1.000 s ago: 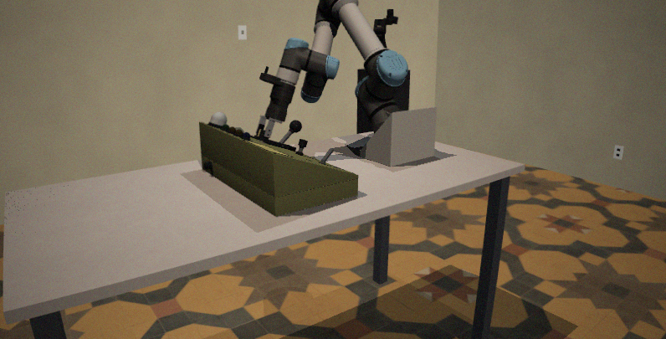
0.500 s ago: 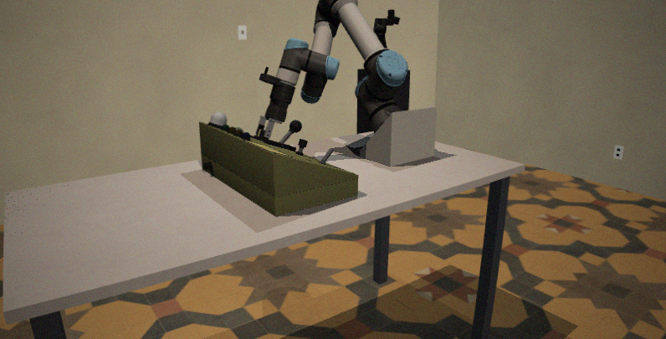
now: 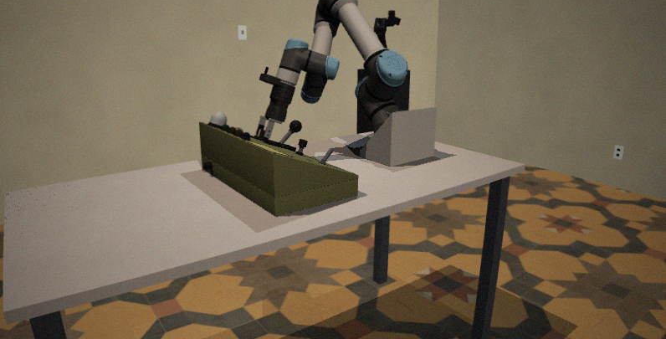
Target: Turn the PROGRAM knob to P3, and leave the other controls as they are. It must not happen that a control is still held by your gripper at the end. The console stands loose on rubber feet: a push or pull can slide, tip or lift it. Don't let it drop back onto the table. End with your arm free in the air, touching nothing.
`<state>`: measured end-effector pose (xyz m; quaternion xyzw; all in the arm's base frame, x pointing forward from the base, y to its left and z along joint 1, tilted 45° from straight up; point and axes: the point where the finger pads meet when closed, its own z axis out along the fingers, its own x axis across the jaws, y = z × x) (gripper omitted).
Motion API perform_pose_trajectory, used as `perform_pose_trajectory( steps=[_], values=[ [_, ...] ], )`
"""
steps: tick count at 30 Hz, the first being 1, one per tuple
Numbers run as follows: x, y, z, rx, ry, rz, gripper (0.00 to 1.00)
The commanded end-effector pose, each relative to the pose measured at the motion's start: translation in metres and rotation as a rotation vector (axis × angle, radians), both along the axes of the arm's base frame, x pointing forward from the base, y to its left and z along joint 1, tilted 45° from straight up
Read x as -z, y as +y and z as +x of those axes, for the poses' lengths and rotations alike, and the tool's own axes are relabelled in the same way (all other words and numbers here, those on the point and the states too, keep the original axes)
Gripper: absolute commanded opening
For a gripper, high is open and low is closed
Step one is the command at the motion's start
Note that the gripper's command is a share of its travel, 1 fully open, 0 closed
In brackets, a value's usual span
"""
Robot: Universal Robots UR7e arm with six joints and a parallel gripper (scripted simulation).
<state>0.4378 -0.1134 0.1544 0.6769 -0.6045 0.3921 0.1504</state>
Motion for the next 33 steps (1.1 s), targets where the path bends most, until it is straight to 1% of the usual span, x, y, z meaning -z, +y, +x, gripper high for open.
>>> perform_pose_trajectory(
  steps=[1, 7, 8, 33],
  values=[
    [-0.0003, 0.0002, 0.0002, 0.0, -0.001, 0.0, 1.0],
    [-0.0003, 0.0002, 0.0002, 0.0, -0.001, 0.0, 1.0],
    [-0.0003, 0.0002, 0.0002, 0.0, -0.001, 0.0, 0.0],
    [-0.0003, 0.0002, 0.0002, 0.0, -0.001, 0.0, 0.0]
  ],
)
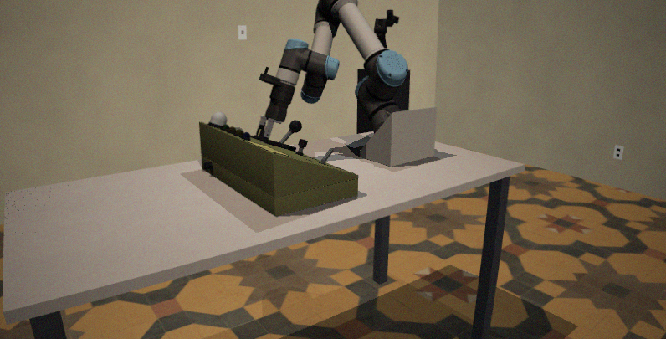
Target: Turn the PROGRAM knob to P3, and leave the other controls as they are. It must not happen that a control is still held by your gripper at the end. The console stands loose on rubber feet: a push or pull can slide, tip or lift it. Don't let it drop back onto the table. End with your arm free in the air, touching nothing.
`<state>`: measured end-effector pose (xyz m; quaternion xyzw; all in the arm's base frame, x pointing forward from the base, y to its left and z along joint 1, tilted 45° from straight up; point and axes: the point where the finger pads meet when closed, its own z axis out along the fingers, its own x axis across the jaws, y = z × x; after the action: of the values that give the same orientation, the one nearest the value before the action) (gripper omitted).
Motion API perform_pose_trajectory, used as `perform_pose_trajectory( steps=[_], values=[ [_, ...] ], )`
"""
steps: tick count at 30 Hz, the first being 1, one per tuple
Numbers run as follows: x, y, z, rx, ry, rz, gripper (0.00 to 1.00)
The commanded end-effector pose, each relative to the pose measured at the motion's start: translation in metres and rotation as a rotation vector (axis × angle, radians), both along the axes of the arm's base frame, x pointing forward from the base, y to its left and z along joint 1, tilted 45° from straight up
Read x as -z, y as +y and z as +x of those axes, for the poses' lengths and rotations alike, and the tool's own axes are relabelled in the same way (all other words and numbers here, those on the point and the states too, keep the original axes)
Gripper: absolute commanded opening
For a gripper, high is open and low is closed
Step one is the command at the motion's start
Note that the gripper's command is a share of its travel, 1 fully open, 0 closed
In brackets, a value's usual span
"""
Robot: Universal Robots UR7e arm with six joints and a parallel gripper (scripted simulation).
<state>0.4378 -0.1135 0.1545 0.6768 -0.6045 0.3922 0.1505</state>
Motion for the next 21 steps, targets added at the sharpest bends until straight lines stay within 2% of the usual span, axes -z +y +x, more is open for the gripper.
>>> perform_pose_trajectory(
  steps=[1, 21],
  values=[
    [-0.0003, 0.0002, 0.0002, -0.001, -0.001, 0.0, 0.0],
    [-0.0003, 0.0002, 0.0003, 0.025, -0.028, 0.014, 0.0]
  ],
)
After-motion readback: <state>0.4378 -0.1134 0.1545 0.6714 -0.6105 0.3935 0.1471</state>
